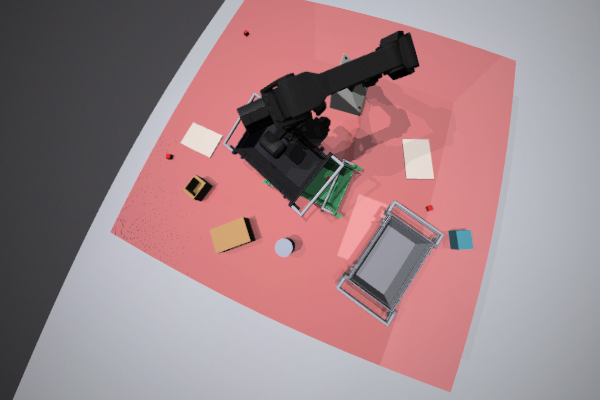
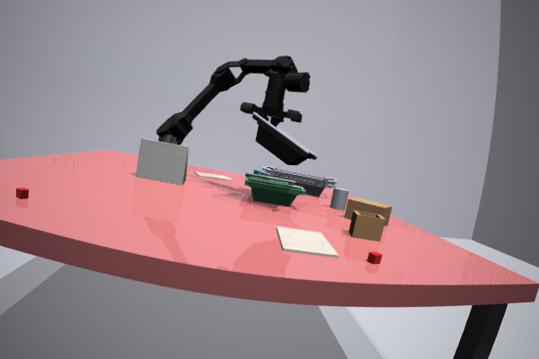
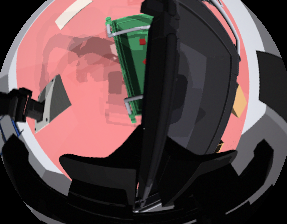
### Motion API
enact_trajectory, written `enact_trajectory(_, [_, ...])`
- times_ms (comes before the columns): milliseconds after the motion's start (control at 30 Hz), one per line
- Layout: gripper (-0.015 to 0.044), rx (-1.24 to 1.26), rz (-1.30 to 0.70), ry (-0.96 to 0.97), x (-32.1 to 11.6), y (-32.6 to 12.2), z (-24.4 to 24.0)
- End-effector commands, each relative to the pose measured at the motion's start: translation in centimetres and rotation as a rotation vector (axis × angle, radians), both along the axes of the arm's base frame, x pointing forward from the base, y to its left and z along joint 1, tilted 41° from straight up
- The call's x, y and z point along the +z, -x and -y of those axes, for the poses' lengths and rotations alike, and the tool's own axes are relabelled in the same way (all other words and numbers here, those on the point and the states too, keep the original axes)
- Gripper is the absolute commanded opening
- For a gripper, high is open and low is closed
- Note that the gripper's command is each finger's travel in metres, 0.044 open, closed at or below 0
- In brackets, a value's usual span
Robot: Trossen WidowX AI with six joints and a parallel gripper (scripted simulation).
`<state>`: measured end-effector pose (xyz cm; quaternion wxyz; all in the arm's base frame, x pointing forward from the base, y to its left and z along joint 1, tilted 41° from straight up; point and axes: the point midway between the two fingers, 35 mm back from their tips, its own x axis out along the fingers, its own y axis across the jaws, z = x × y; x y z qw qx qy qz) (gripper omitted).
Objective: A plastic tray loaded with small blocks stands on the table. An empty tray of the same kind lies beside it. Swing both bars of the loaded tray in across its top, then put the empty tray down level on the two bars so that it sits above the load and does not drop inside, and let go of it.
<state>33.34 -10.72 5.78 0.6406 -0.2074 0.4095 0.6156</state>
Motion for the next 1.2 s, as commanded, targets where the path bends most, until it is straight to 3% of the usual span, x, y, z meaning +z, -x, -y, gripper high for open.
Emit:
enact_trajectory(0, [0.0000,0.045,0.066,-0.006,1.5,-0.4,-1.1])
enact_trajectory(433, [0.0000,0.212,0.193,-0.050,4.1,-0.9,-5.8])
enact_trajectory(1167, [0.0000,0.215,0.195,-0.051,4.1,-0.9,-5.9])
